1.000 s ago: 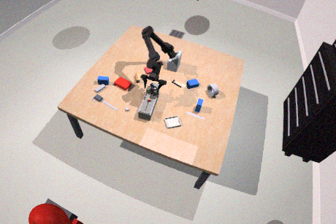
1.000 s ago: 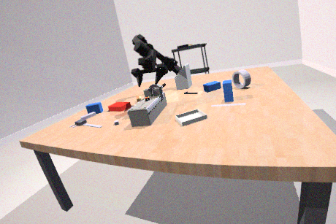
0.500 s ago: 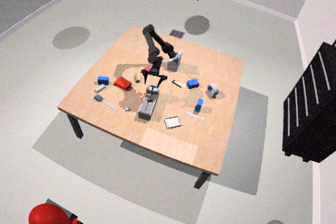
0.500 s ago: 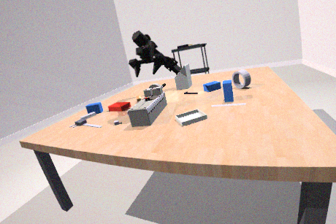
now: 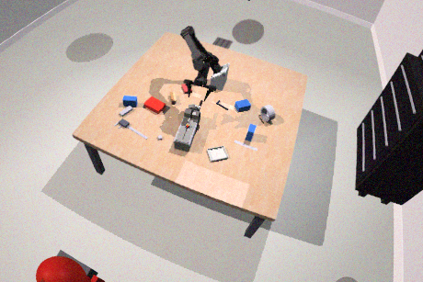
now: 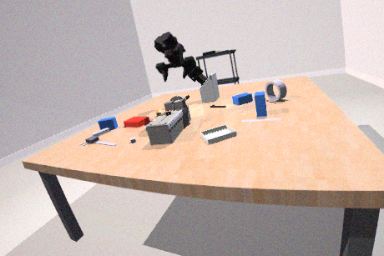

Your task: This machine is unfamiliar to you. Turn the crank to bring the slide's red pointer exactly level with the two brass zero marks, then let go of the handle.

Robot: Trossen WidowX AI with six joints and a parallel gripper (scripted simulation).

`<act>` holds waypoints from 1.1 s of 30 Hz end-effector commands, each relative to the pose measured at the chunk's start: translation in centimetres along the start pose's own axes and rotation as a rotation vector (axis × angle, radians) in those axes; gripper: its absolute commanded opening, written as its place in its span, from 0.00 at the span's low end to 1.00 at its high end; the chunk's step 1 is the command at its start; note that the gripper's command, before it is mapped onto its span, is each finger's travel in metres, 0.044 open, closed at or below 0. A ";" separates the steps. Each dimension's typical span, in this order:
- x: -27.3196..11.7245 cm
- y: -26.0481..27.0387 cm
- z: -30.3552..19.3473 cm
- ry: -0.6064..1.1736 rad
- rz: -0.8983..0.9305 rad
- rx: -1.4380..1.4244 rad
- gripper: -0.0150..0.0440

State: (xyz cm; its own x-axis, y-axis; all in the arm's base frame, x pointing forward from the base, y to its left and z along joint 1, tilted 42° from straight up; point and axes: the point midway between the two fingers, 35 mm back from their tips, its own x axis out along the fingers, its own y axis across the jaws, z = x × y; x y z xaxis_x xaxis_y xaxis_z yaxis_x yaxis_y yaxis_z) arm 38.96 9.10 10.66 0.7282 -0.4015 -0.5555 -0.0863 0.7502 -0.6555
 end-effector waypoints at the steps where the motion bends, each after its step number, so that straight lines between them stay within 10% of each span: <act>1: -1.4 0.5 -1.5 -0.011 0.005 -0.004 1.00; 33: 1.6 1.2 -9.9 -0.027 0.018 -0.024 1.00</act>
State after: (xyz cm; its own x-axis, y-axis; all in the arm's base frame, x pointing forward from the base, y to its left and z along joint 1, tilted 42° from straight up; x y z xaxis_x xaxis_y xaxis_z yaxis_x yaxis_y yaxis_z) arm 33.24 4.46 4.35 0.7453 -0.3758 -0.5506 -0.1093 0.7459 -0.6571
